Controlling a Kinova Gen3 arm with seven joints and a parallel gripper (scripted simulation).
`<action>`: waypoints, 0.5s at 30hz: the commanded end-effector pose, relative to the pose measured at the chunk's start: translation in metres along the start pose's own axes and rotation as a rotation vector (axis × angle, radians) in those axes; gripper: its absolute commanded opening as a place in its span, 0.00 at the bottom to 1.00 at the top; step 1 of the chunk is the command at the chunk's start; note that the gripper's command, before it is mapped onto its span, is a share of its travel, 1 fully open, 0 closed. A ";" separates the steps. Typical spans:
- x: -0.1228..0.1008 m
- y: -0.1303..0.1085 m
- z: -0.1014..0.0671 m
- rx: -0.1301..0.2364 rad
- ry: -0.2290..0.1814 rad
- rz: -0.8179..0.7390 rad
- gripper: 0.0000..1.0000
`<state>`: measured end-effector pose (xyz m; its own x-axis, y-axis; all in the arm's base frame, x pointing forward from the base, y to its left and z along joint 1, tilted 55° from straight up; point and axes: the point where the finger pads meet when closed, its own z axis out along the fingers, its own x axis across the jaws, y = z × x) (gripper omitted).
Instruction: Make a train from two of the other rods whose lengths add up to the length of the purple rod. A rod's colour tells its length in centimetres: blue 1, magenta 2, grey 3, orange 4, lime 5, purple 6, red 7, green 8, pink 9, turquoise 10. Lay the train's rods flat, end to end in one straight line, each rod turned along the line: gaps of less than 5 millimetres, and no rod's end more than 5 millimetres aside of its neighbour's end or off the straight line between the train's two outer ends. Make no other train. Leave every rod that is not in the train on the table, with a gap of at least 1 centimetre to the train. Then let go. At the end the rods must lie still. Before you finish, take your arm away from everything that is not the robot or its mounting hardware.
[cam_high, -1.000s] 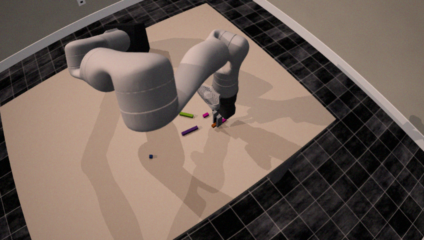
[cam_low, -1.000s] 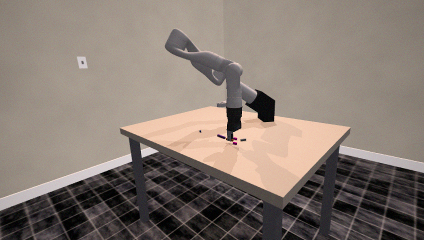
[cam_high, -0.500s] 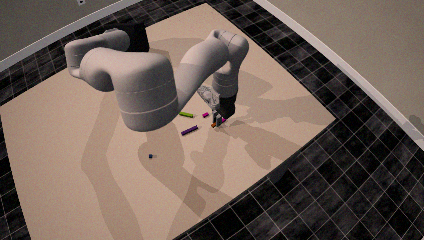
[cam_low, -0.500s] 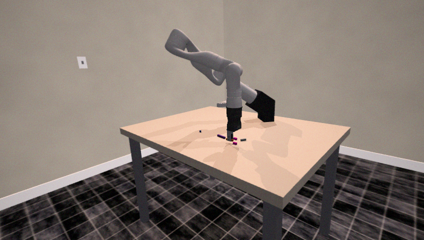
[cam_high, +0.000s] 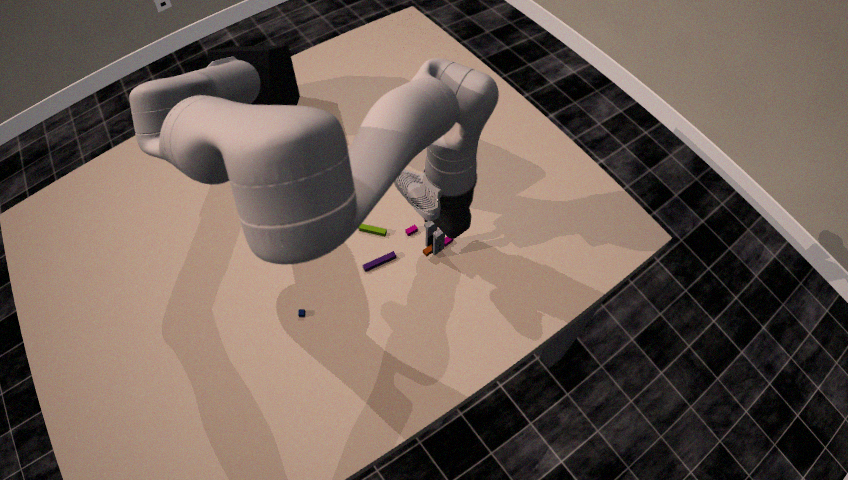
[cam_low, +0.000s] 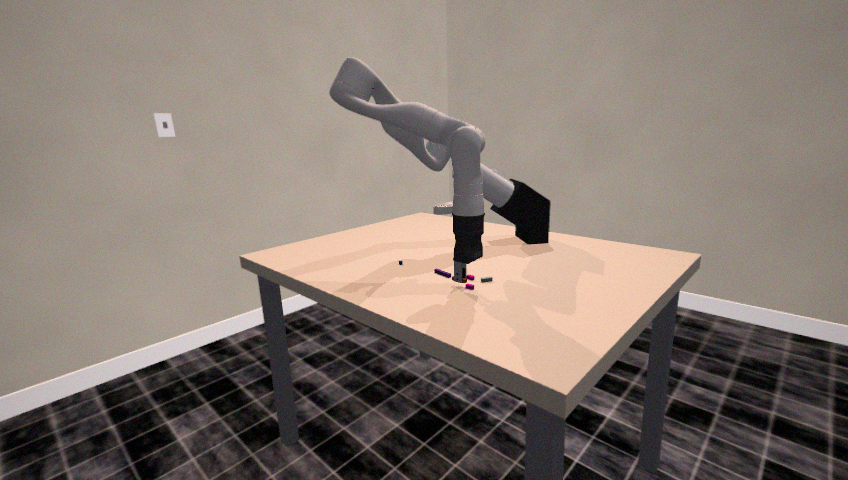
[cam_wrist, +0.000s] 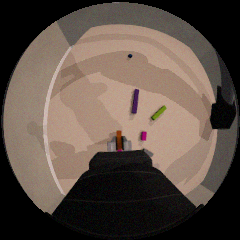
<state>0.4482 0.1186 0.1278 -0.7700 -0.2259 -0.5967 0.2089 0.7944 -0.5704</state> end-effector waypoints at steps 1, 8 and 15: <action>-0.001 0.001 0.002 -0.002 -0.002 0.002 0.24; -0.001 0.001 0.006 -0.002 -0.001 0.000 0.24; 0.000 0.000 0.012 -0.001 -0.001 -0.001 0.24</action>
<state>0.4542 0.1152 0.1242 -0.7701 -0.2341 -0.5935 0.2017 0.7932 -0.5746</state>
